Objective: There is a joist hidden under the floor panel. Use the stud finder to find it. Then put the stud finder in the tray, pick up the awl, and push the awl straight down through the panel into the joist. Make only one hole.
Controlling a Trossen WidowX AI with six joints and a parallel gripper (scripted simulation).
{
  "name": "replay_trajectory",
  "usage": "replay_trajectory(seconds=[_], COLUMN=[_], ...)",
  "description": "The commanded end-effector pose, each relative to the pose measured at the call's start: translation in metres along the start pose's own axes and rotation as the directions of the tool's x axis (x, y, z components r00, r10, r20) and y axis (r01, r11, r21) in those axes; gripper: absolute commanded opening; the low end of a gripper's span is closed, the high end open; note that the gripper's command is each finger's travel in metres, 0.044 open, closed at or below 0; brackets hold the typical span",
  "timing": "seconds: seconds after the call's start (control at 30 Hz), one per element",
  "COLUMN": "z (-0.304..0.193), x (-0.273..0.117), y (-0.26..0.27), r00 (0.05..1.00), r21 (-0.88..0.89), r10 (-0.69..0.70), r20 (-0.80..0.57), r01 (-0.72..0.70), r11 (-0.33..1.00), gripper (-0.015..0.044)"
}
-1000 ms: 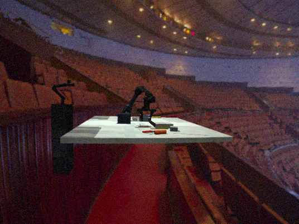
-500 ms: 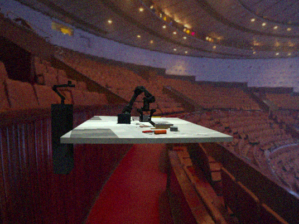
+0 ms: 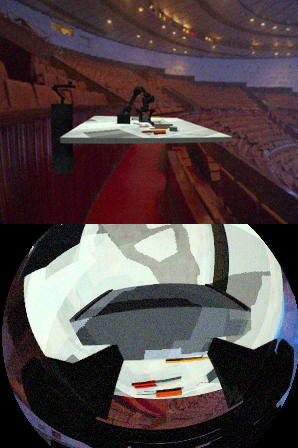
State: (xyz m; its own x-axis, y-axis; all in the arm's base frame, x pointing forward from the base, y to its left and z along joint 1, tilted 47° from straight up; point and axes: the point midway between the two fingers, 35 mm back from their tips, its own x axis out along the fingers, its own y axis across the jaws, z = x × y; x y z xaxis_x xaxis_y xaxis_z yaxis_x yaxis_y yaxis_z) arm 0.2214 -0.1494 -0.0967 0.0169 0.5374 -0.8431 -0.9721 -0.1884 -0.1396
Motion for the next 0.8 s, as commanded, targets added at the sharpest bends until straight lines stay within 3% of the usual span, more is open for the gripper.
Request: replay_trajectory(seconds=[0.0, 0.77], z=[0.0014, 0.0047], x=[0.0005, 0.0009], y=[0.0008, 0.0007], r00=[1.000, 0.991], r21=[0.003, 0.005], r10=[0.006, 0.005], r20=[-0.018, -0.133], r01=[-0.006, -0.004], r11=[1.000, 1.000], gripper=[0.0000, 0.0000])
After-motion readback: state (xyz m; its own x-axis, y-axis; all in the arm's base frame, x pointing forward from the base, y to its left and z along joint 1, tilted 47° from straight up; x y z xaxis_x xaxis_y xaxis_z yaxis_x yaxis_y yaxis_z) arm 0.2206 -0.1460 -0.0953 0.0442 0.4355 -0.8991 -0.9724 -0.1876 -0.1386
